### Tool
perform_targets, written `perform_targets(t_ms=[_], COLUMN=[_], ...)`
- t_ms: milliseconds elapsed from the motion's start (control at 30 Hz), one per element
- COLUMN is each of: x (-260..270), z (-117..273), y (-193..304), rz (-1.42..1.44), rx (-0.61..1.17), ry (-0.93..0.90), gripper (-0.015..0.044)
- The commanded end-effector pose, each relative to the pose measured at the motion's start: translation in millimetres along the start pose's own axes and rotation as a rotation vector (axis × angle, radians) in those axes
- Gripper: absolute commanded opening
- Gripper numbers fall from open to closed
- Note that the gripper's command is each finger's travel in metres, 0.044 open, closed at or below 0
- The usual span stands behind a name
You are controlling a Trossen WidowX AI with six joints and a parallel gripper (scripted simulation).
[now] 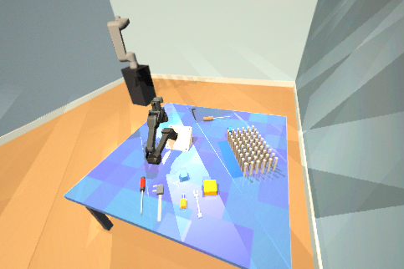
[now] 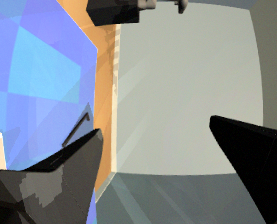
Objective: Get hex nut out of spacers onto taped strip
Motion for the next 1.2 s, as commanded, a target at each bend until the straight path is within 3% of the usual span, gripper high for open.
perform_targets(t_ms=[0,300,567,900,1167], x=[-1,-13,10,88,180], z=[0,2,30,97,171], y=[2,96,190,282,316], rz=[-0.010,-0.487,-0.925,-1.428,-1.743], rx=[0.006,0.324,0.632,1.025,1.358], ry=[0.002,0.111,0.274,0.564,0.884], gripper=[0.0426,0.0440,0.0440,0.0440,0.0440])
Point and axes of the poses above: the point midway between the two fingers, 35 mm back from their tips, its own z axis back along the fingers, its own x axis across the jaws, y = z × x, the point moved 3 cm from there along z, back along the fingers, and after that the axes turned 13 degrees about z, right-handed, at the moved point
